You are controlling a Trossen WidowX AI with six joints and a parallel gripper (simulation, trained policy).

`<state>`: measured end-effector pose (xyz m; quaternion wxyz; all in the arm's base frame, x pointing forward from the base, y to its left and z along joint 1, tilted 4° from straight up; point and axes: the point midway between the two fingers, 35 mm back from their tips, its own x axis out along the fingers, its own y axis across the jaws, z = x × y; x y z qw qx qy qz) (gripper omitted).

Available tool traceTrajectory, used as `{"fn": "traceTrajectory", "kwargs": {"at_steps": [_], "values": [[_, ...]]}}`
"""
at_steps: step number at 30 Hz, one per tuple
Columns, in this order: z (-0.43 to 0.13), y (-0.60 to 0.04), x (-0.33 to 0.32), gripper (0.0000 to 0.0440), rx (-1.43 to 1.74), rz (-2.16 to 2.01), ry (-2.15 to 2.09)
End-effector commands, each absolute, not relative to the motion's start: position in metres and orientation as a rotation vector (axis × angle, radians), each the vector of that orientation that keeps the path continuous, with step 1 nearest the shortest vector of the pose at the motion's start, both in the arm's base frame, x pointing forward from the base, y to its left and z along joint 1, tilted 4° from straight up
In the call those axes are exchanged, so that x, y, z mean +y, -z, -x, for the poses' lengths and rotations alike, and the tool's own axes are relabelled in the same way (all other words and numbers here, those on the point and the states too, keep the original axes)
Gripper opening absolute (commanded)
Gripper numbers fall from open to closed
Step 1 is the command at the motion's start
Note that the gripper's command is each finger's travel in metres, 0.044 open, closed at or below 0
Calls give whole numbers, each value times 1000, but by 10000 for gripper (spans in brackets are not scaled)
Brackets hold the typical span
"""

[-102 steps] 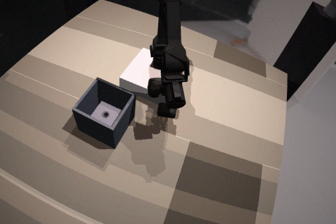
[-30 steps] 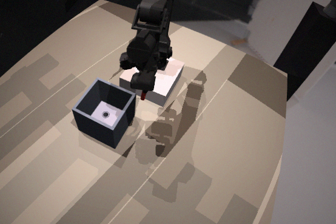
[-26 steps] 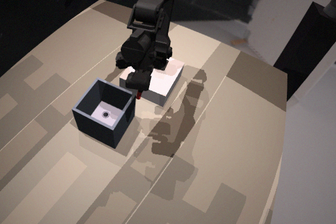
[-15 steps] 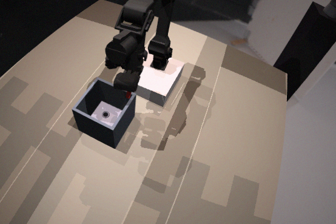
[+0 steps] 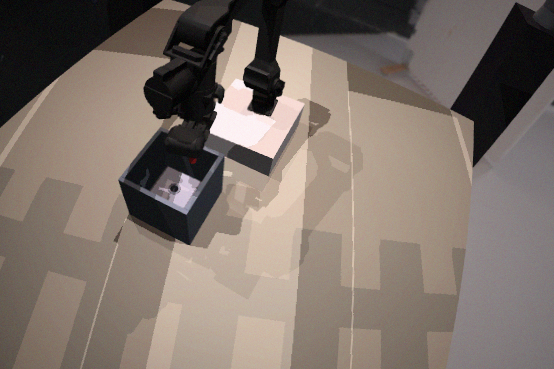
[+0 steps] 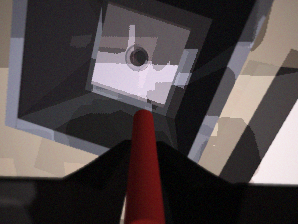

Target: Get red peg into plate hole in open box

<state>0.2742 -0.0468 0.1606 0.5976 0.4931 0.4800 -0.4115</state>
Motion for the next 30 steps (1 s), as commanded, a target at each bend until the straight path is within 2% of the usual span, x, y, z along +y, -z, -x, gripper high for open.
{"fn": "traceTrajectory", "kwargs": {"at_steps": [1, 30], "values": [[-278, -156, -53, 0, 1121, -1144, 960], [-306, -87, -86, 0, 1192, -1123, 942]]}}
